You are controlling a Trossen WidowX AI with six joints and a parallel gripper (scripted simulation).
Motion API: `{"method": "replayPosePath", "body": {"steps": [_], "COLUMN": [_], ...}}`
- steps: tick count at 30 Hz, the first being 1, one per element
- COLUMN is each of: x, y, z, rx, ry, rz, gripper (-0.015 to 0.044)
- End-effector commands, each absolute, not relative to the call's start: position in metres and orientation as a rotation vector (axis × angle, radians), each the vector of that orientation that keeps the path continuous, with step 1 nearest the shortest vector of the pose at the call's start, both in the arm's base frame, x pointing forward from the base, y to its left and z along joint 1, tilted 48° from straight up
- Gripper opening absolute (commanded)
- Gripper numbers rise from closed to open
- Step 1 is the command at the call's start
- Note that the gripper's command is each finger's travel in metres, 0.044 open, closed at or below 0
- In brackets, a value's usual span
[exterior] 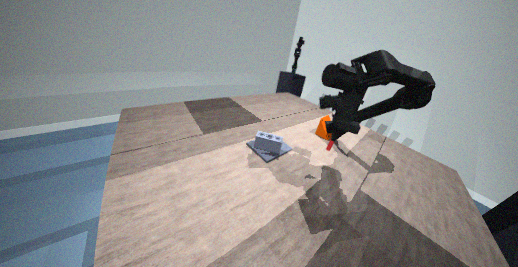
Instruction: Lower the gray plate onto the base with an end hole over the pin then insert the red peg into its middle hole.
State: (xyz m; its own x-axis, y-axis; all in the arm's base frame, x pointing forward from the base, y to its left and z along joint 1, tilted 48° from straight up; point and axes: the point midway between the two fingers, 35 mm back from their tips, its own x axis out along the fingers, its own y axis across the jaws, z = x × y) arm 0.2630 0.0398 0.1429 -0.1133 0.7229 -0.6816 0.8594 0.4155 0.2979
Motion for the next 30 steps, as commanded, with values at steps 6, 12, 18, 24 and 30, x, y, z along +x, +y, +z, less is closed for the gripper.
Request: {"method": "replayPosePath", "body": {"steps": [6,12,18,24,30], "x": [0.285,0.299,0.312,0.324,0.336], "y": [0.026,0.018,0.009,0.0,-0.008], "z": [0.133,0.125,0.115,0.105,0.093], "rx": [1.332,1.324,1.315,1.307,1.299], "ry": [1.871,1.873,1.875,1.877,1.88], "rz": [-0.206,-0.199,-0.192,-0.184,-0.176], "gripper": [0.0,0.0,0.0,0.0,0.0]}}
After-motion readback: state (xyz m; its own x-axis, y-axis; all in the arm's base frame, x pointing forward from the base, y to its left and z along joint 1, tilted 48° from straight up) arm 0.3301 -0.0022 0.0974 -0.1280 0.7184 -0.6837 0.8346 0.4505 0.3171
